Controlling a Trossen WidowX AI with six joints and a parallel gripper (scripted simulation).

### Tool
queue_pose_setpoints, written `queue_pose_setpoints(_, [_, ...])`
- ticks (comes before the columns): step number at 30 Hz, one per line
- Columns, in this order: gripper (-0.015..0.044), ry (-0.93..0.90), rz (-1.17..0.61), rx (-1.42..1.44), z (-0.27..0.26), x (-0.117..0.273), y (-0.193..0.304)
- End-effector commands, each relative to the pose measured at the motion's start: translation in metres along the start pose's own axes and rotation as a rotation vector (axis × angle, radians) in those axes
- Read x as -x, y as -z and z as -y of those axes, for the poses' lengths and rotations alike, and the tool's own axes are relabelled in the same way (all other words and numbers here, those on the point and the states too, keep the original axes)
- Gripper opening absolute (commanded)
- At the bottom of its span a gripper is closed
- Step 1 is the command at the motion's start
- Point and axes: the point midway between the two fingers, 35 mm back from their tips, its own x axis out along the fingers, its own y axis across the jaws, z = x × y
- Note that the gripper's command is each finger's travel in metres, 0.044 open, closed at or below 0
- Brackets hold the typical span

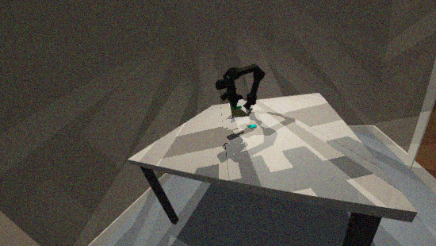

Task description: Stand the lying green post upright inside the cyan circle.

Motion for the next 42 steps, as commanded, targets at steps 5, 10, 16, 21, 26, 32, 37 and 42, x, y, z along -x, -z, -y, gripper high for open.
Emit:
queue_pose_setpoints(5, [0.0023, -0.012, 0.003, 0.067, -0.021, 0.003, 0.014])
queue_pose_setpoints(10, [0.0023, -0.017, 0.0, 0.107, -0.033, 0.003, 0.024])
queue_pose_setpoints(16, [0.0023, -0.024, -0.003, 0.156, -0.048, 0.003, 0.037])
queue_pose_setpoints(21, [0.0023, -0.031, -0.007, 0.197, -0.059, 0.004, 0.049])
queue_pose_setpoints(26, [0.0023, -0.037, -0.012, 0.237, -0.07, 0.004, 0.061])
queue_pose_setpoints(32, [0.0023, -0.045, -0.017, 0.281, -0.081, 0.004, 0.074])
queue_pose_setpoints(37, [0.0023, -0.033, -0.007, 0.288, -0.081, 0.003, 0.075])
queue_pose_setpoints(42, [0.0023, -0.009, 0.014, 0.3, -0.079, -0.001, 0.075])
